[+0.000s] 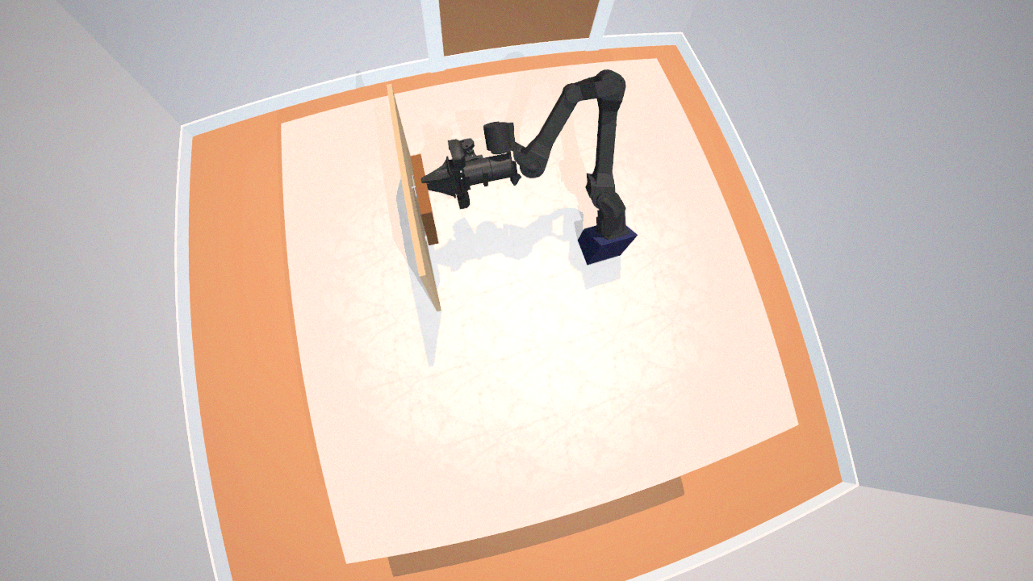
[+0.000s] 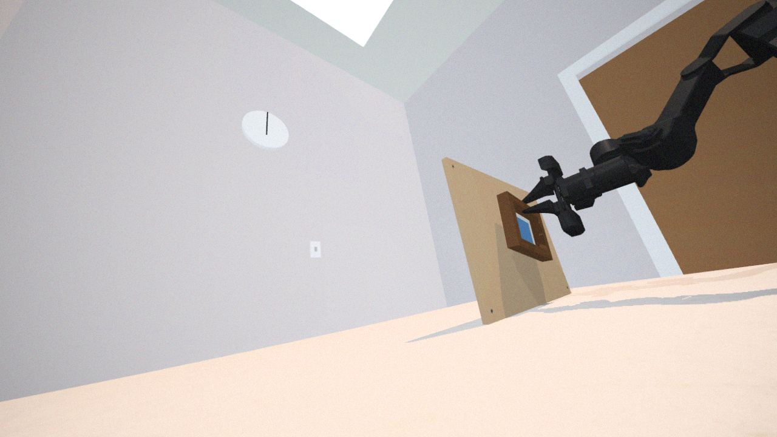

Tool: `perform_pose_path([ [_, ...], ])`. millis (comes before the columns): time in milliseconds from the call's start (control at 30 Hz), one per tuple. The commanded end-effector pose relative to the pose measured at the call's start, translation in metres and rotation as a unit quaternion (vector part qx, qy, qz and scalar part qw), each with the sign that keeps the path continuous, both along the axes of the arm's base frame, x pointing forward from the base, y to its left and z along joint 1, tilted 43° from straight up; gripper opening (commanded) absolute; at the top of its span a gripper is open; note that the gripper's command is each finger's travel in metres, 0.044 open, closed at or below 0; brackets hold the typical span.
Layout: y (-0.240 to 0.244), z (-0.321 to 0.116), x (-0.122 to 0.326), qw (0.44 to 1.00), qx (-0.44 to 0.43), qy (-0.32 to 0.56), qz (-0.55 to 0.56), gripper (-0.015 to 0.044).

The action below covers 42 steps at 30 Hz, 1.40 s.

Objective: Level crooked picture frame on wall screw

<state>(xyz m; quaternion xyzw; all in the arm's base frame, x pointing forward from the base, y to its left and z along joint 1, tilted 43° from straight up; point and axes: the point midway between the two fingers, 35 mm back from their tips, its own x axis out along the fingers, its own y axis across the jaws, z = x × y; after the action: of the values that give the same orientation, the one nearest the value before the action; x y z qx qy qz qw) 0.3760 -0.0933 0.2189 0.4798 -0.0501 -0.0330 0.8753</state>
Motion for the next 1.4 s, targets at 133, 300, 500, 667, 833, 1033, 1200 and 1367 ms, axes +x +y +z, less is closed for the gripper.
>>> perform_pose_path([
  [133,0.0018,0.0029,0.0002,1.0,-0.002,-0.001,0.0,0.0],
  [300,0.0027,0.0043,0.0002,1.0,-0.002,-0.001,0.0,0.0],
  [500,0.0038,0.006,0.0002,1.0,-0.002,-0.001,0.0,0.0],
  [667,0.0047,0.0073,0.0003,1.0,-0.002,-0.001,0.0,0.0],
  [833,0.0053,0.0084,0.0003,1.0,-0.002,-0.001,0.0,0.0],
  [1033,0.0053,0.0083,0.0003,1.0,-0.002,-0.001,0.0,0.0],
  [1200,0.0048,0.0075,0.0003,1.0,-0.002,-0.001,0.0,0.0],
  [1367,0.005,0.0075,0.0003,1.0,-0.002,-0.001,0.0,0.0],
])
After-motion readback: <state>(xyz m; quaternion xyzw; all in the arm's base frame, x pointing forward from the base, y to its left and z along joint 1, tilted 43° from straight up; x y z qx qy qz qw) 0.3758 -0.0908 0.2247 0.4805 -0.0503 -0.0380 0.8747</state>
